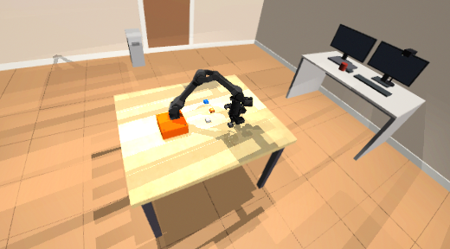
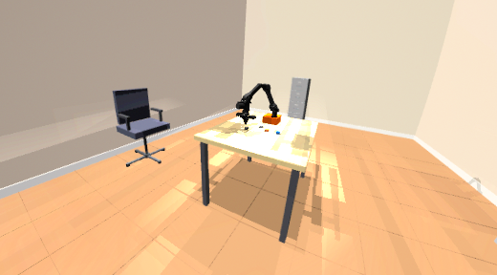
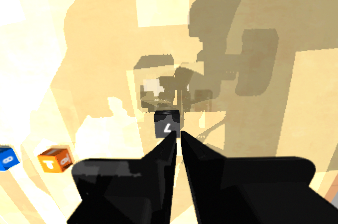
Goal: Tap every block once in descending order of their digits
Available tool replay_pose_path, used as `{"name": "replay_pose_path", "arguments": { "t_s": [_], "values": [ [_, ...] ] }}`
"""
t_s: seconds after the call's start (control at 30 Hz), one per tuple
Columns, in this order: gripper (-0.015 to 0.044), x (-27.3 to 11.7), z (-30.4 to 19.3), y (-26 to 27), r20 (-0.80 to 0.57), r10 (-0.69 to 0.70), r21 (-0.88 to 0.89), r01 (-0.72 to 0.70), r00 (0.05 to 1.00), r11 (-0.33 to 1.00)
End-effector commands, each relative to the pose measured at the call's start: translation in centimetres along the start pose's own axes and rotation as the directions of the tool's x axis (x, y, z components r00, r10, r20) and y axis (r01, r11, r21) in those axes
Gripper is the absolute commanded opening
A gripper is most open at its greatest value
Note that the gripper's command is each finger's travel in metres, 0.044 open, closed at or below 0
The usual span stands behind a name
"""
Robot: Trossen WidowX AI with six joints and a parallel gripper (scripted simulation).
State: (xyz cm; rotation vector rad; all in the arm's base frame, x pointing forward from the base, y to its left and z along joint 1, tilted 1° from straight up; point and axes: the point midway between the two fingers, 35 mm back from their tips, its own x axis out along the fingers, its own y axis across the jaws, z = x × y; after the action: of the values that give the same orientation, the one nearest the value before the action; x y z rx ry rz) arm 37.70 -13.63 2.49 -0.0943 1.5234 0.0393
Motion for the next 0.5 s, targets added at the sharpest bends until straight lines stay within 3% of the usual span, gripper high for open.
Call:
{"name": "replay_pose_path", "arguments": {
  "t_s": [0.0,0.17,0.47],
  "values": [
    [0.0020,-1.2,0.1,0.0,-0.002,0.003,-0.007,-0.003,1.000,1.000],
    [0.0020,-7.9,0.0,0.0,-0.006,0.003,-0.005,-0.003,1.000,1.000],
    [0.0020,-8.2,-0.1,0.2,-0.006,0.003,-0.005,-0.003,1.000,1.000]
  ]
}}
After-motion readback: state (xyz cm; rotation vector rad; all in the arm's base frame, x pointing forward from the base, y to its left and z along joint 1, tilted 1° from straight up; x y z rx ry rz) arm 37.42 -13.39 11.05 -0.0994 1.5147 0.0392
